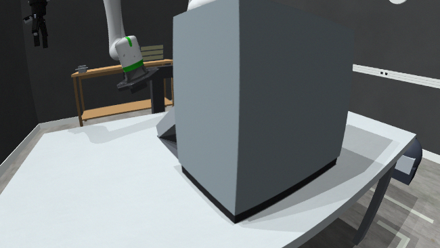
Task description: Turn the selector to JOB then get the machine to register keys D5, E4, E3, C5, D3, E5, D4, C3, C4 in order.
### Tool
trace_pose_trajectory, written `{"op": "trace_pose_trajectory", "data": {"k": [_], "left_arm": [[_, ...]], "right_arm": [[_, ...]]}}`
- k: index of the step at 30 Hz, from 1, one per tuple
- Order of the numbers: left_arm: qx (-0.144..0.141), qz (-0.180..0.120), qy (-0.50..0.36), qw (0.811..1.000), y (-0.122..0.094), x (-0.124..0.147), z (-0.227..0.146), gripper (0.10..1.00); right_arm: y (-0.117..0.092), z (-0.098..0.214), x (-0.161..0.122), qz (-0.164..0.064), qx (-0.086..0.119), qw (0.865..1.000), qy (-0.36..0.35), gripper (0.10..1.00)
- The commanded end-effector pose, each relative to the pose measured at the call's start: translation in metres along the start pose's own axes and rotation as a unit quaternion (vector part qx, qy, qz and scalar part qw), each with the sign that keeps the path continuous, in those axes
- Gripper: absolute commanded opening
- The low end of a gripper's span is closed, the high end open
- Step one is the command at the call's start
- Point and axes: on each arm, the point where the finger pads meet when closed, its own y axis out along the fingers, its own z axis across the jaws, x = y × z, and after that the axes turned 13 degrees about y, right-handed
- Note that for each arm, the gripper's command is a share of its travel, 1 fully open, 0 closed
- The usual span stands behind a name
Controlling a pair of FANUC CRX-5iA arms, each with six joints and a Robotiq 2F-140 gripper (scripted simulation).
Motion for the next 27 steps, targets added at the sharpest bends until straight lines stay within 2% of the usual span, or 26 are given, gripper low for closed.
{"op": "trace_pose_trajectory", "data": {"k": [1, 27], "left_arm": [[-0.001, 0.0, -0.001, 1.0, -0.003, 0.0, -0.001, 0.099], [-0.001, 0.0, -0.001, 1.0, -0.032, 0.0, -0.001, 0.099]], "right_arm": [[-0.001, 0.0, 0.0, 0.001, 0.0, 1.0, 0.0, 1.0], [-0.001, 0.0, 0.0, 0.001, 0.0, 1.0, 0.0, 1.0]]}}
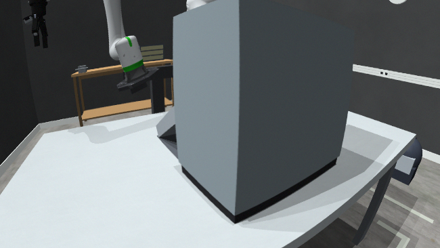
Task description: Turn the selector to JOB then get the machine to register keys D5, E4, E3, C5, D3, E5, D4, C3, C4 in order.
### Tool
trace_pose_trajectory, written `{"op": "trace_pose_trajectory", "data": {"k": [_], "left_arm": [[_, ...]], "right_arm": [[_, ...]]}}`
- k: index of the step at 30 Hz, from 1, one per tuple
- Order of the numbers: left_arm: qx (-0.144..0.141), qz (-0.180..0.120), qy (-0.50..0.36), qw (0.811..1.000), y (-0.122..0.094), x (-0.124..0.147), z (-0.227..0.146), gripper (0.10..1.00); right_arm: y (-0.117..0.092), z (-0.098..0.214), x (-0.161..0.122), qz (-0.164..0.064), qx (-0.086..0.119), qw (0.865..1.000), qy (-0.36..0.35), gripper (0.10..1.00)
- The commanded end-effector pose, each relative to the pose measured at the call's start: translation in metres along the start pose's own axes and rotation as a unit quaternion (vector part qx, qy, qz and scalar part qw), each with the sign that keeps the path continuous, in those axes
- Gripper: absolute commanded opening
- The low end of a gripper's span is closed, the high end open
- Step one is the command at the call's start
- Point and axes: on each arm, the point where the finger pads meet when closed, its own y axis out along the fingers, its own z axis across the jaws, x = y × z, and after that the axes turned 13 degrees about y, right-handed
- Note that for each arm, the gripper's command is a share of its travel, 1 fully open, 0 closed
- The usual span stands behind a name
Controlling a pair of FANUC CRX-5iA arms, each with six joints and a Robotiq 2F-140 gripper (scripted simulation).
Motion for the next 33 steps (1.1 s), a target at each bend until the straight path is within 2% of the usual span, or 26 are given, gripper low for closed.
{"op": "trace_pose_trajectory", "data": {"k": [1, 8, 18, 33], "left_arm": [[-0.001, 0.0, 0.0, 1.0, -0.002, 0.0, -0.001, 0.099], [-0.001, 0.0, 0.0, 1.0, -0.002, -0.002, -0.002, 0.099], [-0.001, 0.0, 0.0, 1.0, -0.002, -0.033, -0.009, 0.099], [-0.001, 0.0, 0.0, 1.0, 0.008, -0.033, -0.009, 0.099]], "right_arm": [[-0.001, 0.0, 0.0, 0.001, 0.0, 1.0, 0.0, 1.0], [-0.001, 0.0, 0.0, 0.001, 0.0, 1.0, 0.0, 1.0], [-0.001, 0.0, 0.0, 0.001, 0.0, 1.0, 0.0, 1.0], [-0.001, 0.0, 0.0, 0.001, 0.0, 1.0, 0.0, 1.0]]}}
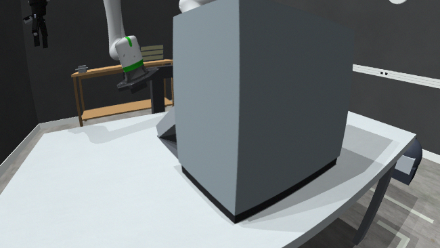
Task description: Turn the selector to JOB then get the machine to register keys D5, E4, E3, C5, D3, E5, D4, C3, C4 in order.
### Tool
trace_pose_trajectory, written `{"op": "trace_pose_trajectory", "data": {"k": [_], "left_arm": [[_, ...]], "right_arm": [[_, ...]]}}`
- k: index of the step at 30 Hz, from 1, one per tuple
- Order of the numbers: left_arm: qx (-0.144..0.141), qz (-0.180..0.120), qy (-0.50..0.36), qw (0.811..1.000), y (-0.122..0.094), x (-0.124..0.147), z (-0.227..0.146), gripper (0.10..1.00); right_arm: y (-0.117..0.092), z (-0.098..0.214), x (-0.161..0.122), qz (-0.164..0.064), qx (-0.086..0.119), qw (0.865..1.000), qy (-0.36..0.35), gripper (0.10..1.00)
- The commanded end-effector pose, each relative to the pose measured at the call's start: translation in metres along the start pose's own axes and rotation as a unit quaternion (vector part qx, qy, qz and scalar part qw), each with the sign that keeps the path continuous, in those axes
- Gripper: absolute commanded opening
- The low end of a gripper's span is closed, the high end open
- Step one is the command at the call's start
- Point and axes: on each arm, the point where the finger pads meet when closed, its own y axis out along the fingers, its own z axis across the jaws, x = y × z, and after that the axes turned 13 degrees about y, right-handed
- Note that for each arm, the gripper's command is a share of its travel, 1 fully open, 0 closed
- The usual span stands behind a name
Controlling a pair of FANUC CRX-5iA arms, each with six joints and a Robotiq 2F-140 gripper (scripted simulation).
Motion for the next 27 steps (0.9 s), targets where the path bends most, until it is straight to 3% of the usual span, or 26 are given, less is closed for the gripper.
{"op": "trace_pose_trajectory", "data": {"k": [1, 27], "left_arm": [[-0.001, 0.0, 0.0, 1.0, 0.003, 0.0, -0.001, 0.099], [-0.001, 0.0, 0.0, 1.0, 0.014, 0.0, -0.001, 0.099]], "right_arm": [[-0.001, 0.0, 0.0, 0.001, 0.0, 1.0, 0.0, 1.0], [-0.001, 0.0, 0.0, 0.001, 0.0, 1.0, 0.0, 1.0]]}}
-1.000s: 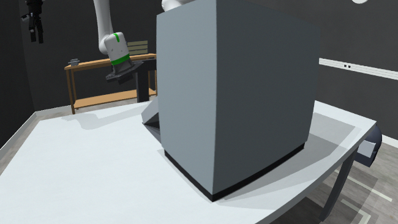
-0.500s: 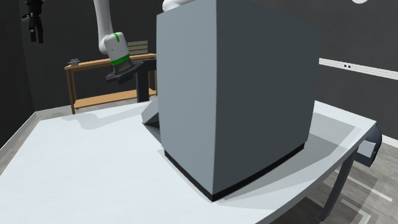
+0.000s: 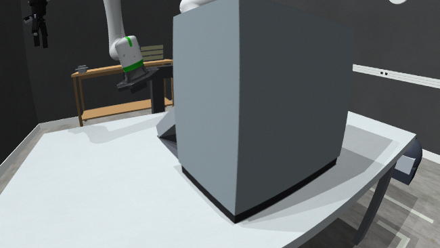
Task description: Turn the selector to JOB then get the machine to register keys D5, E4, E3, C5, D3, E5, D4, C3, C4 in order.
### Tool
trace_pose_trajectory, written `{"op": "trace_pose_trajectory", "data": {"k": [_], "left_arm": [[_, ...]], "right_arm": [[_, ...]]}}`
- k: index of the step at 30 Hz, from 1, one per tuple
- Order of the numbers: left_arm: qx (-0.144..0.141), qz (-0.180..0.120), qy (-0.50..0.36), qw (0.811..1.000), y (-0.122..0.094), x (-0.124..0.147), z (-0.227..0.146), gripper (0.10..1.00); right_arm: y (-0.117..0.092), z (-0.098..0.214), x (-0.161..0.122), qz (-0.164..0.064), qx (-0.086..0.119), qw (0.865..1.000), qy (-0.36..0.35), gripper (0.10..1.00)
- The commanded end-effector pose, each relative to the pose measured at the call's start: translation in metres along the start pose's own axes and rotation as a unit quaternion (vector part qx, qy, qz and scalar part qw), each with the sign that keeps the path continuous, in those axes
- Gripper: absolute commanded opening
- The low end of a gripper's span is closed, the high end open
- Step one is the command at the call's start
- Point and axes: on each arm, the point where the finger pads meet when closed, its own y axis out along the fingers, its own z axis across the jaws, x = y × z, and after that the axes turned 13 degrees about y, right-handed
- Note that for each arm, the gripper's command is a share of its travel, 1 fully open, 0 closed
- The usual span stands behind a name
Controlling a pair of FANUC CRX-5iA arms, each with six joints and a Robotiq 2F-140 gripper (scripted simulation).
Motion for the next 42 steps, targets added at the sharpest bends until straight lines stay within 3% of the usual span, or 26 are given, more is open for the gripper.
{"op": "trace_pose_trajectory", "data": {"k": [1, 42], "left_arm": [[-0.001, 0.0, 0.0, 1.0, -0.0012, -0.0001, -0.0014, 0.099], [-0.001, 0.0, 0.0, 1.0, 0.008, -0.0001, -0.0014, 0.099]], "right_arm": [[-0.0008, 0.0001, -0.0003, 0.001, 0.0, 1.0, 0.0, 1.0], [-0.0008, 0.0001, -0.0003, 0.001, 0.0, 1.0, 0.0, 1.0]]}}
